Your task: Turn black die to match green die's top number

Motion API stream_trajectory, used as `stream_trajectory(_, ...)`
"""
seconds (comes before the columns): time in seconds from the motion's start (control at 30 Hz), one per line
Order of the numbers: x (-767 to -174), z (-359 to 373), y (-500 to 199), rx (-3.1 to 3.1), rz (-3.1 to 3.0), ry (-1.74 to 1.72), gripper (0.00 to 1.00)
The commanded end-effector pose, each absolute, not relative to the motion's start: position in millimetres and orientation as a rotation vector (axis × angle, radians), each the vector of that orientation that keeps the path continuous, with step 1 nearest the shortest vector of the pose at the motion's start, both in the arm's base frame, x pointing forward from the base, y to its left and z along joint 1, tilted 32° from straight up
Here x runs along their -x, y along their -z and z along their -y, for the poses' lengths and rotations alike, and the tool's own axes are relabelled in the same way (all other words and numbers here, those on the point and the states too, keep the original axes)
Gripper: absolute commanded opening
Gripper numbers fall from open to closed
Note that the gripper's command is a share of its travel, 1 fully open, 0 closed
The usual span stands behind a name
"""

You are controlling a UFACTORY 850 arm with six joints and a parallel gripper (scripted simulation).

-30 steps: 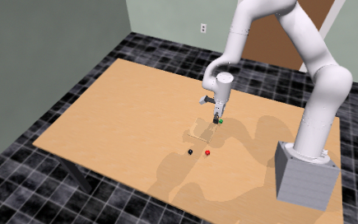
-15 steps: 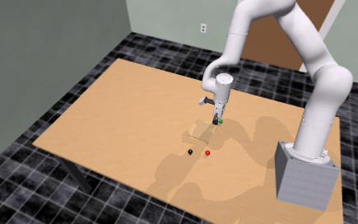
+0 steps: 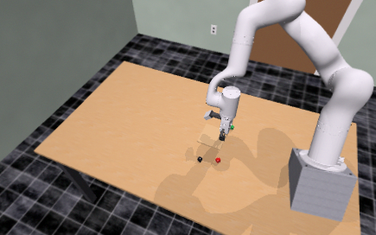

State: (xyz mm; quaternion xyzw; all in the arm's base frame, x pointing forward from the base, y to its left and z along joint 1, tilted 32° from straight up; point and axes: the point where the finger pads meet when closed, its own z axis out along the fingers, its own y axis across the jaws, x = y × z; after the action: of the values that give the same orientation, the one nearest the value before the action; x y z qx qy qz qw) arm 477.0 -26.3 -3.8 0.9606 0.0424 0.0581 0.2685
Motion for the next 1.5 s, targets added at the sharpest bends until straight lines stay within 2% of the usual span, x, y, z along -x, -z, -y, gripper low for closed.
stream_trajectory(0.0, -477.9, -14.0, 28.2, -2.589, -0.113, -0.159, 1.00)
stream_trajectory(0.57, -474.8, -102.3, 81.9, -2.589, -0.113, -0.159, 1.00)
stream_trajectory(1.47, -474.6, -109.1, 86.1, -2.589, -0.113, -0.159, 1.00)
